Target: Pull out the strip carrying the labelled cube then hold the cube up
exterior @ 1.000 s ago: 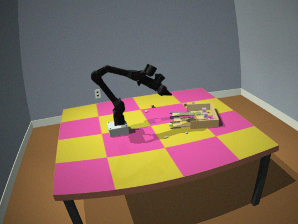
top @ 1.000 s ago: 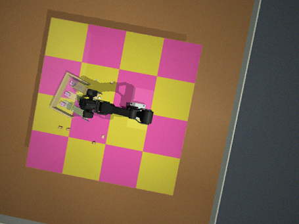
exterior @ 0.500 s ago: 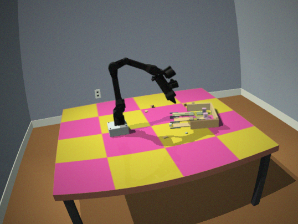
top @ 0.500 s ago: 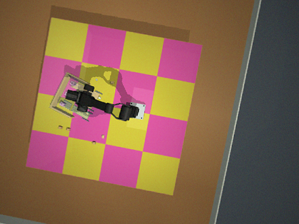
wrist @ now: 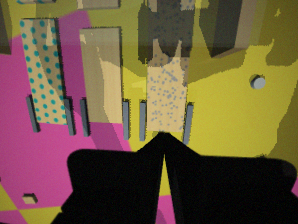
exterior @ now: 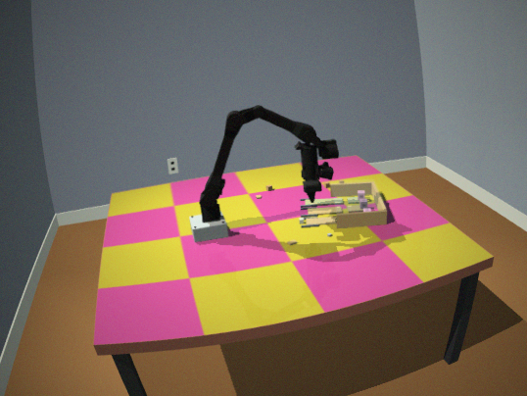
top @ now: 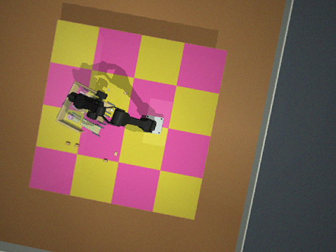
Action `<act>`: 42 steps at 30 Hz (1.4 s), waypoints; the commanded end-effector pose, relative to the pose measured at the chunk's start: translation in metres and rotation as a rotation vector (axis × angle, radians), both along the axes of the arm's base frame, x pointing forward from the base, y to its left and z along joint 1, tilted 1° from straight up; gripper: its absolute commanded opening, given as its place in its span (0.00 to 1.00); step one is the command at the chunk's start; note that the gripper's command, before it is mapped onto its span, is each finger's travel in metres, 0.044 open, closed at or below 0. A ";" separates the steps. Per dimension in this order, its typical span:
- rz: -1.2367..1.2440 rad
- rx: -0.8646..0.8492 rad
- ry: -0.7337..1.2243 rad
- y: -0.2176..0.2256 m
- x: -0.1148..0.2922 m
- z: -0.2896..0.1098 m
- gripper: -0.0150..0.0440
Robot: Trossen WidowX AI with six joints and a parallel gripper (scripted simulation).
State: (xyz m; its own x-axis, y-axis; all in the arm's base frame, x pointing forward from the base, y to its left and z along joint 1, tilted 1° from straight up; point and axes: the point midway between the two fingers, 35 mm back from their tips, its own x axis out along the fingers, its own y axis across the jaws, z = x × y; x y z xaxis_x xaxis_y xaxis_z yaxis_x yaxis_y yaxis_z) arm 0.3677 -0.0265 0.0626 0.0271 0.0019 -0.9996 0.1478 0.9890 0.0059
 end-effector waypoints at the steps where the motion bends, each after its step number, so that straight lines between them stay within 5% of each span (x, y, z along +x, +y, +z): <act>1: -0.009 -0.001 0.012 -0.001 0.001 -0.005 0.25; 42: -0.009 -0.001 0.013 -0.004 0.002 -0.071 0.25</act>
